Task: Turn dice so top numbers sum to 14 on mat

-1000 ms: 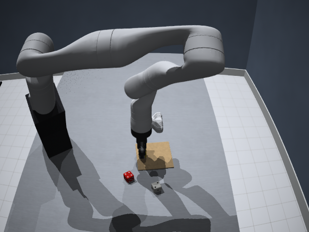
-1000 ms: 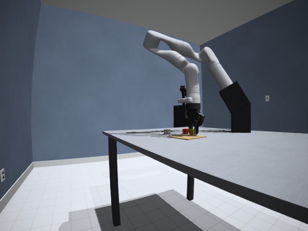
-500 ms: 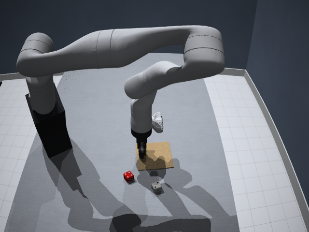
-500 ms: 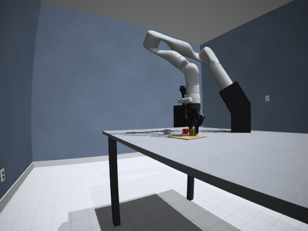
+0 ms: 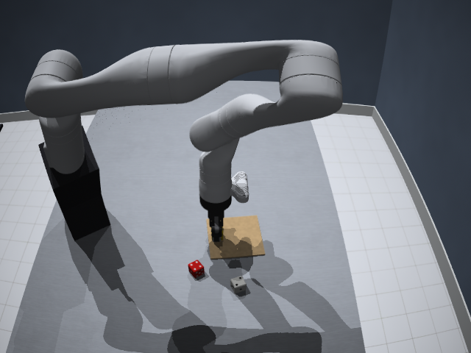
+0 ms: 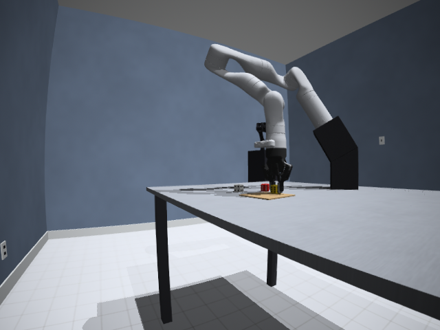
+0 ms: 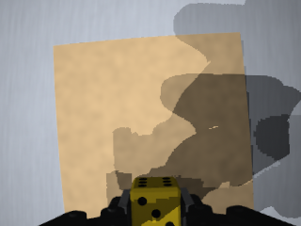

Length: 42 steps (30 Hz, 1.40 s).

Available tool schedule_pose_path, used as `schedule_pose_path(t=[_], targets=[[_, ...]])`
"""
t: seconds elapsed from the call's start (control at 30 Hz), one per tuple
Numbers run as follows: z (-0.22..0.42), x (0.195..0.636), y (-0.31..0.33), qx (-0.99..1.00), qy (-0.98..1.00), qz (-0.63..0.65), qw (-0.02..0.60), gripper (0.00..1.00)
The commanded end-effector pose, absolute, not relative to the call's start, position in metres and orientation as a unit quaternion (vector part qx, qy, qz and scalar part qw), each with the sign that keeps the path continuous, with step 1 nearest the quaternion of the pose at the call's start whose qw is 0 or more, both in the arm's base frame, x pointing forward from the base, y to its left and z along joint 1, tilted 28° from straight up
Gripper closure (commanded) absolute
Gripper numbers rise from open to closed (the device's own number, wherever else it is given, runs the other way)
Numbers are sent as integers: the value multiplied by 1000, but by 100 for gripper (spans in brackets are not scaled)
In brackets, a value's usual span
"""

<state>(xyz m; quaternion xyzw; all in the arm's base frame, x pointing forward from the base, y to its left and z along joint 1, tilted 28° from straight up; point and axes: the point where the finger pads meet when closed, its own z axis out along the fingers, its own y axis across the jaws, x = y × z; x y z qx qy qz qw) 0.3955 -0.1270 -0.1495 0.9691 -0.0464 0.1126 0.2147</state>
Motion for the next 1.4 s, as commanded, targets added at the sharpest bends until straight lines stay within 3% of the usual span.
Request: schedule_pose_path(t=[0.0,1.13,1.27,1.37], targets=[[-149,398,-129,968,-47,117,215,74],[-149,398,-129,968,-47,117,215,74],[-149,398,-129,968,-47,117,215,66],[-149,398,-129,968,-47,117,215,66]])
